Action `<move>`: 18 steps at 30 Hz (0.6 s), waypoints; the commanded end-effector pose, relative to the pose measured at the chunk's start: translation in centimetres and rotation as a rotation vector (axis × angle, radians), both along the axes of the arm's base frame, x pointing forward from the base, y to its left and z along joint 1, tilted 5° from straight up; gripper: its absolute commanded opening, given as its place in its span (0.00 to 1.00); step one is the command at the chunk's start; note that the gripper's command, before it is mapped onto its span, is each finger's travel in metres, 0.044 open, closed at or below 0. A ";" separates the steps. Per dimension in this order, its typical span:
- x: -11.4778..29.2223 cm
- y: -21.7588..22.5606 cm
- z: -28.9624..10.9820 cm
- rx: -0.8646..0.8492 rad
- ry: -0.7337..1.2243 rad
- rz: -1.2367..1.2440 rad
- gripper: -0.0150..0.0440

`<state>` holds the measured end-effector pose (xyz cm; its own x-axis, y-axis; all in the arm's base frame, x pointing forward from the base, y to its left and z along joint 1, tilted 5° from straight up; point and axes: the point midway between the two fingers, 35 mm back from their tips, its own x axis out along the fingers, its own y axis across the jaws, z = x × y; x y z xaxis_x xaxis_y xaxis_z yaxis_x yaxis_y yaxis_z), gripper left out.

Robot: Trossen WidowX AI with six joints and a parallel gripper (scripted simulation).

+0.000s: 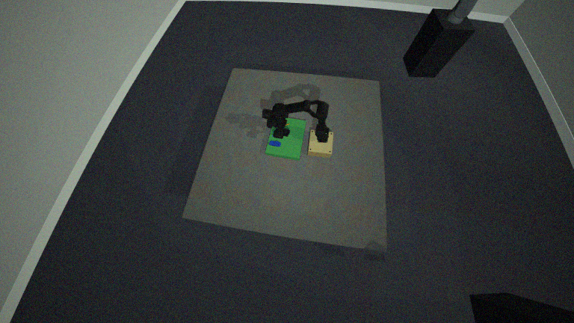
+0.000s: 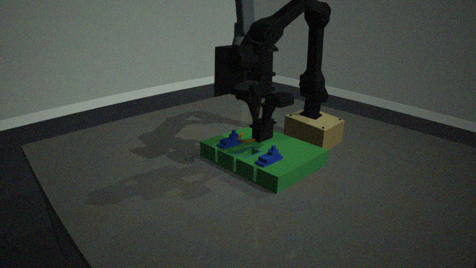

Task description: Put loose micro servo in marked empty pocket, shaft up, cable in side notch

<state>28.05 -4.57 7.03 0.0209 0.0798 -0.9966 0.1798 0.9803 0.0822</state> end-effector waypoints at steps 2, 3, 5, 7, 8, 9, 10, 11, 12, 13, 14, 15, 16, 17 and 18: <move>2.1 -0.4 0.3 -0.004 -0.011 0.000 0.25; 2.5 -0.5 0.3 -0.004 -0.011 0.000 0.25; 3.3 -0.6 0.3 -0.005 -0.011 0.000 0.25; 4.0 -0.7 0.4 -0.005 -0.012 0.002 0.25; 4.4 -0.8 0.4 -0.005 -0.013 0.004 0.25; 4.7 -0.9 0.4 -0.005 -0.013 0.006 0.25; 5.0 -0.9 0.4 -0.005 -0.013 0.007 0.25; 5.2 -0.9 0.4 -0.005 -0.014 0.008 0.25; 5.2 -1.0 0.4 -0.005 -0.014 0.009 0.25; 5.2 -1.0 0.4 -0.005 -0.014 0.009 0.25; 5.2 -1.0 0.4 -0.005 -0.014 0.009 0.25; 5.2 -0.9 0.3 -0.005 -0.014 0.009 0.25; 5.2 -0.9 0.2 -0.005 -0.014 0.009 0.25; 5.2 -0.9 0.1 -0.005 -0.014 0.009 0.25; 5.2 -0.9 0.0 -0.005 -0.014 0.009 0.25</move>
<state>33.00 -5.42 7.05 0.0257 0.0788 -0.9966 0.1744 0.9812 0.0821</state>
